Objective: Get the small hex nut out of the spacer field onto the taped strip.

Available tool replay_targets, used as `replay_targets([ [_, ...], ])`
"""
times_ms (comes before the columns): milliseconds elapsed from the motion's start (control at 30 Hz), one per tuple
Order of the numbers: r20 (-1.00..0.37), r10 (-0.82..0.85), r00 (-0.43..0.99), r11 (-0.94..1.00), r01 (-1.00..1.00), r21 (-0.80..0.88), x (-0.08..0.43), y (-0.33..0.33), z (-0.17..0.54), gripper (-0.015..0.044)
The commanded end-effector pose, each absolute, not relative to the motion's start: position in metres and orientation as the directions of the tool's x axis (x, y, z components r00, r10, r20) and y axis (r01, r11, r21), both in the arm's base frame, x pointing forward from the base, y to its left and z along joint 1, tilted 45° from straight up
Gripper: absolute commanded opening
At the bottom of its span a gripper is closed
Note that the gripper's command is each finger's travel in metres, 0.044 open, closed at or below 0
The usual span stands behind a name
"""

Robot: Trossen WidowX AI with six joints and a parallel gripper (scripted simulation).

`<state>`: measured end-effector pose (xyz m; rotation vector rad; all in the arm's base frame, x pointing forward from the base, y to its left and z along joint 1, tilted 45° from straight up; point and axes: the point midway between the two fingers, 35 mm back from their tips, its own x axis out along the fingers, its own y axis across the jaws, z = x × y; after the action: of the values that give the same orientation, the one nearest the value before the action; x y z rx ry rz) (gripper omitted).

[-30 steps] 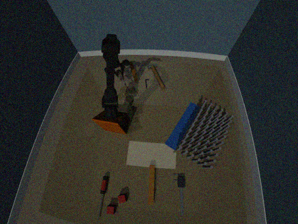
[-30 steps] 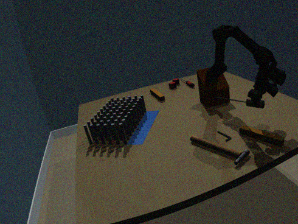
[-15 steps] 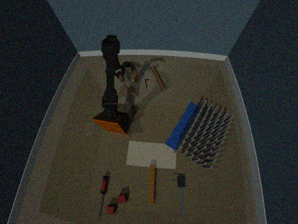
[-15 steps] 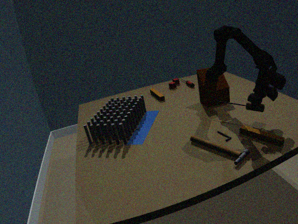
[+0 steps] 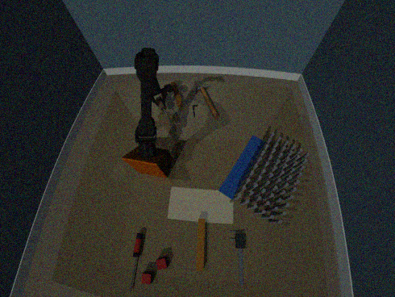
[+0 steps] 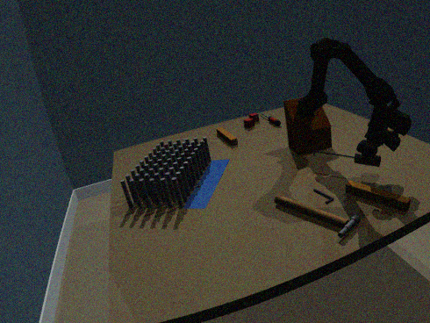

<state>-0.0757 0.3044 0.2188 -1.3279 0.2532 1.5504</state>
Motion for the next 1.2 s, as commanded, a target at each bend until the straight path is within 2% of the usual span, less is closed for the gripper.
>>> replay_targets([
  [0,-0.824,0.548,0.142,-0.449,-0.781,-0.434,-0.075,0.308,0.214,0.0000],
  [1133,-0.822,0.550,0.145,-0.449,-0.780,-0.437,-0.069,0.333,0.181,0.0000],
  [1167,-0.821,0.552,0.146,-0.444,-0.781,-0.438,-0.070,0.331,0.185,0.0026],
])
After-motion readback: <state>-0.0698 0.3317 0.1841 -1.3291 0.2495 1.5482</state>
